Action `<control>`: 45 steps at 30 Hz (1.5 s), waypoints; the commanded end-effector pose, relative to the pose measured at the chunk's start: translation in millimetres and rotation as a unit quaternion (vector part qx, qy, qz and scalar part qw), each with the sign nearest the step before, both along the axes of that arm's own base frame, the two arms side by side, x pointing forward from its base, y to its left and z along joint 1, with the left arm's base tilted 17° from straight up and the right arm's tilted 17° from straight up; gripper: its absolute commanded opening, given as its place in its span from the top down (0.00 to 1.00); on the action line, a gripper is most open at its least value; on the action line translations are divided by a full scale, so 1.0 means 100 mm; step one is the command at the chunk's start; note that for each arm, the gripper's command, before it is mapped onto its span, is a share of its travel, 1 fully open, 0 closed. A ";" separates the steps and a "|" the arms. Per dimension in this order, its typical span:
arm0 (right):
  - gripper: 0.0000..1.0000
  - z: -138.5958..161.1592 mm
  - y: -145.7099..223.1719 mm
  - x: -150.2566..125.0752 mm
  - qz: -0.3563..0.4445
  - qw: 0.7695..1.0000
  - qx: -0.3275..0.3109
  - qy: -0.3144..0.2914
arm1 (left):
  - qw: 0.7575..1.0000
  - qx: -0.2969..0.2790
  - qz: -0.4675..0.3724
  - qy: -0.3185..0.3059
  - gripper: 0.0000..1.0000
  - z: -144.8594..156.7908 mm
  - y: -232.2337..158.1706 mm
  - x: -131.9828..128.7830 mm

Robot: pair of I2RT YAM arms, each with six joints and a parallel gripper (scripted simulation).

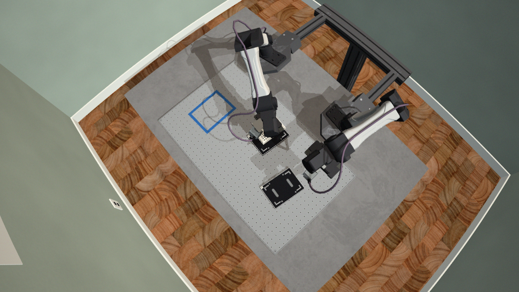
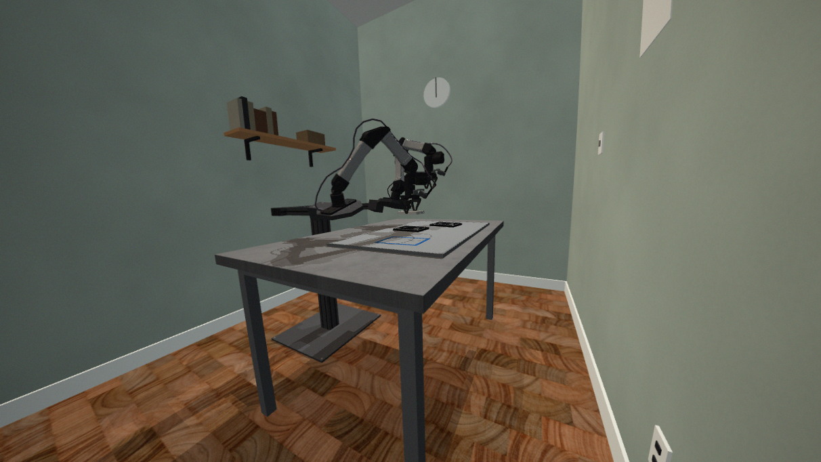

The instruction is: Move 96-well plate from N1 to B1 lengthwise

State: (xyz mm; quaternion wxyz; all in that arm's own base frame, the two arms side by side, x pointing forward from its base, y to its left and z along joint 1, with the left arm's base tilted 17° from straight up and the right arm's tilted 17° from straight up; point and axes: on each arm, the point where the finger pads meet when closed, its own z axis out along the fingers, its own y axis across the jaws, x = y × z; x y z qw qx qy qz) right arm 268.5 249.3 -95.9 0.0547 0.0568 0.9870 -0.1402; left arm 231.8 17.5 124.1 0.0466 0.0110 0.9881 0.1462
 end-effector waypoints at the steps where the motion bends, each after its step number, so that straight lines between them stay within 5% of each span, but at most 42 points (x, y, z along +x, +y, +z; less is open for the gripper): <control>1: 1.00 0.03 0.01 -0.01 0.000 1.000 0.000 0.000 | 1.000 0.000 -0.004 0.004 0.00 0.01 0.00 -0.01; 12: 1.00 0.01 0.00 0.02 -0.003 1.000 -0.003 0.005 | 1.000 0.000 -0.004 0.004 0.00 0.01 0.00 -0.01; 16: 1.00 0.13 -0.14 0.11 0.054 0.999 0.000 0.007 | 1.000 0.000 -0.004 0.004 0.00 0.01 0.00 -0.01; 45: 1.00 0.33 -0.92 0.36 0.054 0.999 -0.003 0.007 | 1.000 0.000 -0.004 0.004 0.00 0.01 0.00 -0.01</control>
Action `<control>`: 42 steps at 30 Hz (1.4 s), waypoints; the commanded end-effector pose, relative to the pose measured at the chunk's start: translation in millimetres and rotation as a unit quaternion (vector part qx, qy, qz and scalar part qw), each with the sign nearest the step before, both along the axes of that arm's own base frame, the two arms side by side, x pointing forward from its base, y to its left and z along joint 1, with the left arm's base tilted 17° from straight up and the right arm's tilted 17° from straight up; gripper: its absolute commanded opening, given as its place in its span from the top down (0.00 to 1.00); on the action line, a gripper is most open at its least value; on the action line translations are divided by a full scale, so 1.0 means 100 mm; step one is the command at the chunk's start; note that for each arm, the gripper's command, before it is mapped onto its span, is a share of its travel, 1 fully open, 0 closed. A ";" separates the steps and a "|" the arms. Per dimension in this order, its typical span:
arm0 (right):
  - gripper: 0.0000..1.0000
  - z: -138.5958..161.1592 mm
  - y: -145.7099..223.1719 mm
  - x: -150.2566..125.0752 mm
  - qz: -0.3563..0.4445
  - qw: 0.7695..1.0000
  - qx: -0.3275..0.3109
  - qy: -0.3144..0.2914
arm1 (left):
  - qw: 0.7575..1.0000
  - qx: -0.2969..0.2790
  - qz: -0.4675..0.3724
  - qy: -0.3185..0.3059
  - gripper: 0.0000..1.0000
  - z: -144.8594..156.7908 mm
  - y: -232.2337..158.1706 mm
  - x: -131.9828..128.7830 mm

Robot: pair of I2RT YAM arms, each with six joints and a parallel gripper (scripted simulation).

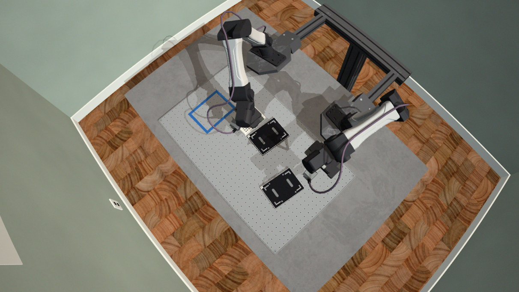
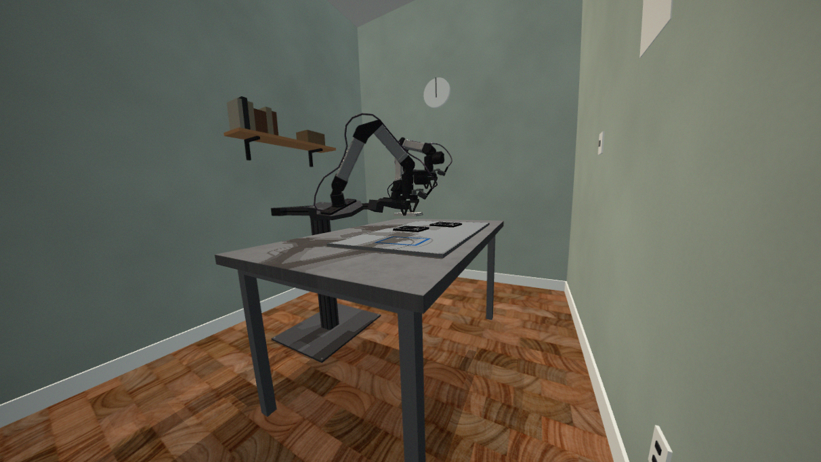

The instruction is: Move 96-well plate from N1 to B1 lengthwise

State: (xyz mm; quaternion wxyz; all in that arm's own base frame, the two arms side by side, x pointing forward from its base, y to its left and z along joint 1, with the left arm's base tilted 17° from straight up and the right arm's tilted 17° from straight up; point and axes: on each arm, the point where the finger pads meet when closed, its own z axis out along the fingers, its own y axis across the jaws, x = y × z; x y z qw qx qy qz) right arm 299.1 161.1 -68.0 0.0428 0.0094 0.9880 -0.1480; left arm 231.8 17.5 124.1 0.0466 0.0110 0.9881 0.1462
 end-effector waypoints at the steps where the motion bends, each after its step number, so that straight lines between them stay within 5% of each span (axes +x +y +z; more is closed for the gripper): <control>1: 1.00 0.06 -0.05 0.06 0.008 1.000 0.011 -0.009 | 1.000 0.000 -0.004 0.004 0.00 0.01 0.00 -0.01; 42: 1.00 0.38 -1.19 0.44 0.009 1.000 0.006 -0.011 | 1.000 0.000 -0.004 0.004 0.00 0.01 0.00 -0.01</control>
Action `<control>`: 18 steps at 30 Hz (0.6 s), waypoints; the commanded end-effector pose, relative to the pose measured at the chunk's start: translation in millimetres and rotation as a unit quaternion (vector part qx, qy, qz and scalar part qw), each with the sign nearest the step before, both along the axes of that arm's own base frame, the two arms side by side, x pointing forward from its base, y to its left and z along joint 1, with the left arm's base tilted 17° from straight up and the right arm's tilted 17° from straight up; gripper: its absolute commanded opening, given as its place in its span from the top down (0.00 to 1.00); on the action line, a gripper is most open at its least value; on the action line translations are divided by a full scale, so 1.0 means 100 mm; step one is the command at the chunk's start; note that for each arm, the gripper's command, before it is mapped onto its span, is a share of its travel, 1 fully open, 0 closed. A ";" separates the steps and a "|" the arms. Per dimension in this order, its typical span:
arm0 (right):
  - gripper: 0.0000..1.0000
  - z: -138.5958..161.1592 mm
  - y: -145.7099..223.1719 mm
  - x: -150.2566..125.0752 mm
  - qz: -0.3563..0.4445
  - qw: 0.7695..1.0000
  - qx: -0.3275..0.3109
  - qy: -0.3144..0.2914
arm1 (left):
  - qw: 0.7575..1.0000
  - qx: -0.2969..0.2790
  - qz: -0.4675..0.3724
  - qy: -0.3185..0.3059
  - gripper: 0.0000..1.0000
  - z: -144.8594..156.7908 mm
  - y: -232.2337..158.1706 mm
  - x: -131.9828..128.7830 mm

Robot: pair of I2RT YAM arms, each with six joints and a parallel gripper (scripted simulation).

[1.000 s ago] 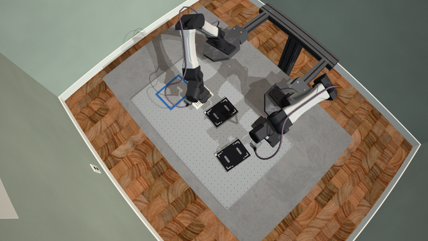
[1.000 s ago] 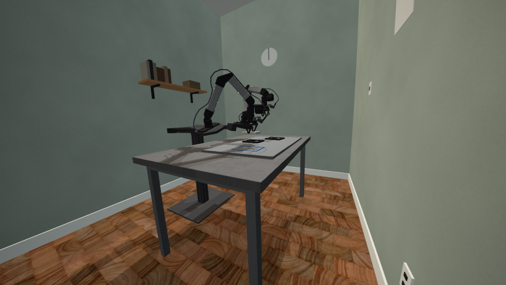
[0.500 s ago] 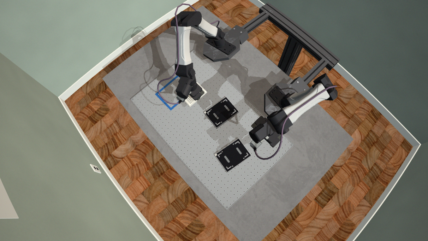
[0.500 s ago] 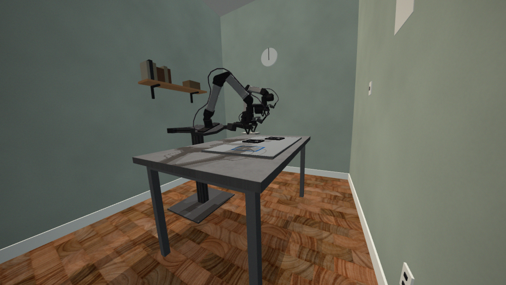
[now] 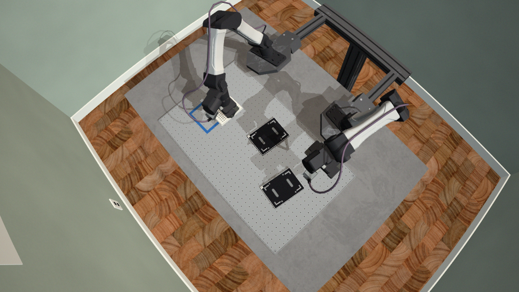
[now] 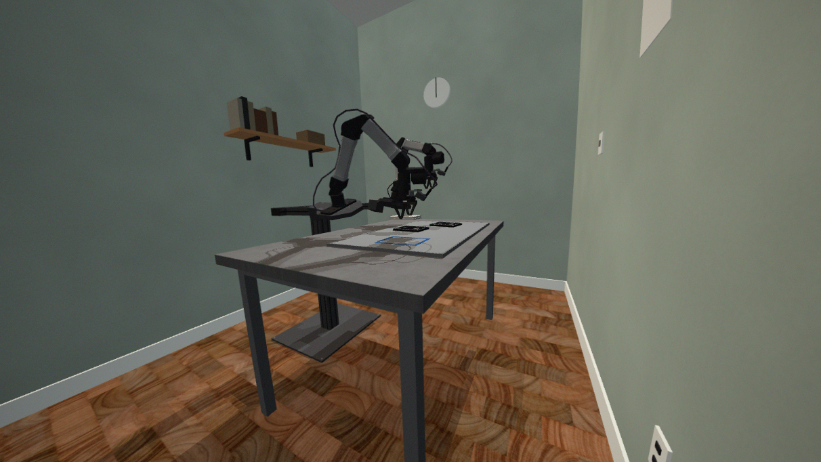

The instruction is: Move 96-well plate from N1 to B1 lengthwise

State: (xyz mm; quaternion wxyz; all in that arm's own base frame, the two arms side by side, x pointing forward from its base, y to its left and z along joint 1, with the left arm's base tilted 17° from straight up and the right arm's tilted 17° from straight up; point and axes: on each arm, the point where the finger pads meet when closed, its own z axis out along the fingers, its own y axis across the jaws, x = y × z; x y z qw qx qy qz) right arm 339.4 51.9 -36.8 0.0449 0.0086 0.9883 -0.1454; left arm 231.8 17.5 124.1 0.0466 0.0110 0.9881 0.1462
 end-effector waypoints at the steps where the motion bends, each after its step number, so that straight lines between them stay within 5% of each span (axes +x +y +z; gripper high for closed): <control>1: 1.00 0.08 -0.13 0.05 0.007 1.000 0.003 -0.010 | 1.000 0.000 -0.004 0.004 0.00 0.01 0.00 -0.01; 18: 1.00 0.28 -0.57 0.26 0.008 1.000 0.005 -0.012 | 1.000 0.000 -0.004 0.004 0.00 0.01 0.00 -0.01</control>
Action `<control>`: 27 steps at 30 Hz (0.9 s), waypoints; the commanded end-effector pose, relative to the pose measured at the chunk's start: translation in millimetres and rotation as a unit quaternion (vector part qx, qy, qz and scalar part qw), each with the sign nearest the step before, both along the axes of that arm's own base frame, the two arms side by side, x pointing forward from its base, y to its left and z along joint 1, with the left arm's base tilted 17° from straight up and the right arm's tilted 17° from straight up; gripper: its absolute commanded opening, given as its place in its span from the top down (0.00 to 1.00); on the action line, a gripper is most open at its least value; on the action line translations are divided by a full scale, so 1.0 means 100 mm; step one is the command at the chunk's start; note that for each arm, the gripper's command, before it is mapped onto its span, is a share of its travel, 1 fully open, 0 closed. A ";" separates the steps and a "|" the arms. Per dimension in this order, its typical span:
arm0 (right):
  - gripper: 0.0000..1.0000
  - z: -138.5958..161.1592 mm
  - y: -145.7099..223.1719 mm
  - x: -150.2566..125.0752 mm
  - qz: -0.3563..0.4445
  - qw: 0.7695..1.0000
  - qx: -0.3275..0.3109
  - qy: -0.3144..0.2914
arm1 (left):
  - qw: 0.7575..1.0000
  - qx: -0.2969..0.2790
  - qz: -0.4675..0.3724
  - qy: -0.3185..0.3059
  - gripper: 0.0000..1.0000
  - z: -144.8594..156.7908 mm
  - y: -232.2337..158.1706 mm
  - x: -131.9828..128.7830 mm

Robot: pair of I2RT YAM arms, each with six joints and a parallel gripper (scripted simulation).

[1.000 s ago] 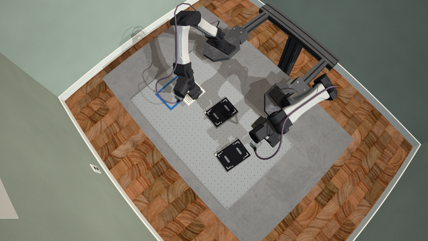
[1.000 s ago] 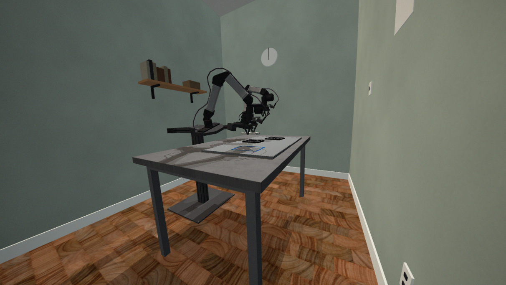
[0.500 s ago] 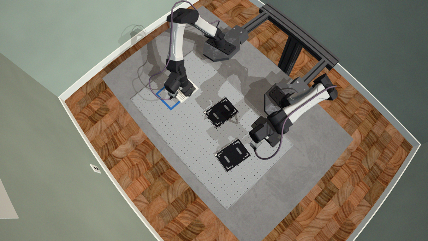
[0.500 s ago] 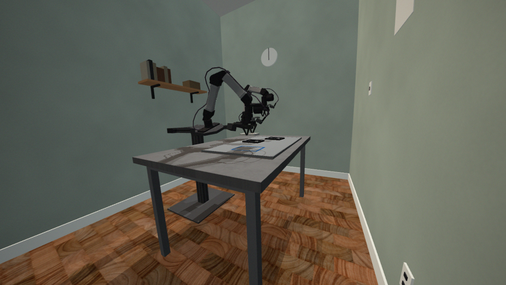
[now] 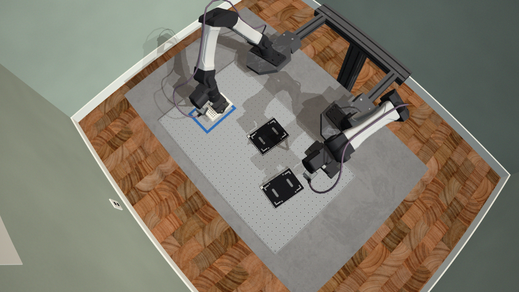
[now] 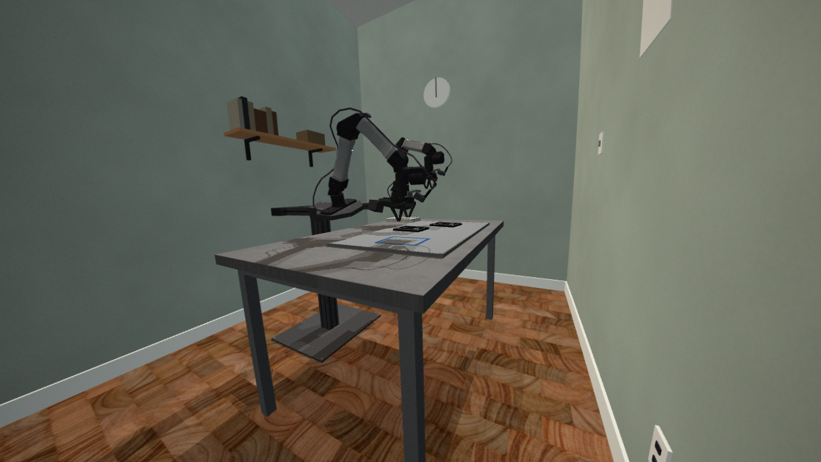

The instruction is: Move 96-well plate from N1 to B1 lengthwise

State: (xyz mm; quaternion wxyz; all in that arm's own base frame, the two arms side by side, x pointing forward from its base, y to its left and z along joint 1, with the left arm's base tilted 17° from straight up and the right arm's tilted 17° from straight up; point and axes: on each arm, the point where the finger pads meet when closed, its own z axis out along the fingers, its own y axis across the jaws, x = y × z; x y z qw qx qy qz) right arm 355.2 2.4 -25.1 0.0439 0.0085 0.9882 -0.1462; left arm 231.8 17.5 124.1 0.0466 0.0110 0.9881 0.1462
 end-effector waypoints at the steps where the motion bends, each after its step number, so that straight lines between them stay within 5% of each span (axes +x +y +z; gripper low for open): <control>1: 1.00 0.15 -0.11 0.11 0.008 1.000 0.005 -0.011 | 1.000 0.000 -0.004 0.004 0.00 0.01 0.00 -0.01; 13: 1.00 0.13 -0.44 0.17 0.008 1.000 0.002 0.005 | 1.000 0.000 -0.004 0.004 0.00 0.01 0.00 -0.01; 27: 1.00 0.14 -0.34 0.08 0.018 1.000 0.001 0.009 | 1.000 0.000 -0.004 0.004 0.00 0.01 0.00 -0.01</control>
